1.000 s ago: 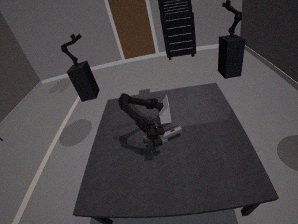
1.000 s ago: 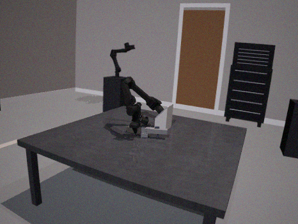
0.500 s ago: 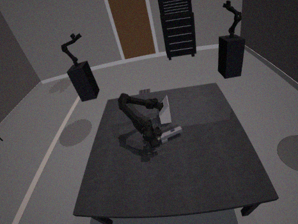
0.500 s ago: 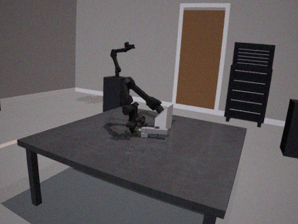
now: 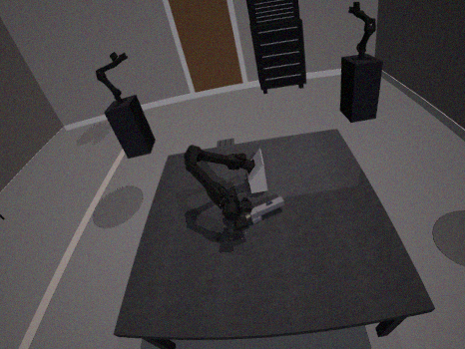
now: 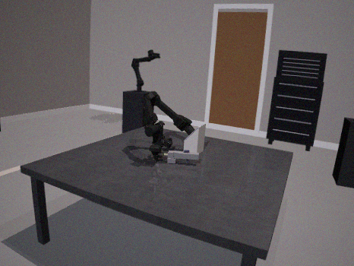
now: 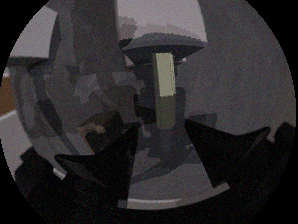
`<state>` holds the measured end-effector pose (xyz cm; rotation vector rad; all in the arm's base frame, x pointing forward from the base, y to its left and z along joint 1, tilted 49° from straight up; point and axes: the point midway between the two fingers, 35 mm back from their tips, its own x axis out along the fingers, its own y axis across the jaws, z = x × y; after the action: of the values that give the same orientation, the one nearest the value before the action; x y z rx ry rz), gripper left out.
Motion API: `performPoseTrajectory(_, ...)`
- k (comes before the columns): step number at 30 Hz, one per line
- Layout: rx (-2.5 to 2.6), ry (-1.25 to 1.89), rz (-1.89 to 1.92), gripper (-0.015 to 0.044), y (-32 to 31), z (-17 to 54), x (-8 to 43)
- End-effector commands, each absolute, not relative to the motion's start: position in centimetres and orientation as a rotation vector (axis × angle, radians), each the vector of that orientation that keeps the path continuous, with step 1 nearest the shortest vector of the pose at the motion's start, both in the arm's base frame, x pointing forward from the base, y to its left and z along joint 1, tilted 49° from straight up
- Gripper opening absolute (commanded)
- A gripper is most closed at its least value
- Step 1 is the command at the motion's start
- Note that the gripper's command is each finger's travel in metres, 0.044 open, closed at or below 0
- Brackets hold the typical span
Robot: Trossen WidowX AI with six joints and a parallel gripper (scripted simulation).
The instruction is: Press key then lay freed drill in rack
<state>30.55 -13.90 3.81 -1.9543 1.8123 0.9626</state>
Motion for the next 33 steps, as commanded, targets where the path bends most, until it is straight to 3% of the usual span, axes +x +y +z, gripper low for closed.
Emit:
performPoseTrajectory(1, -1.955, 1.812, 0.96, 0.0394, -13.8, 3.6, 30.5)
performPoseTrajectory(3, -1.955, 1.812, 0.959, 0.044, -13.7, 3.5, 30.5)
performPoseTrajectory(33, -1.955, 1.812, 0.96, 0.044, -13.3, 2.3, 30.1)
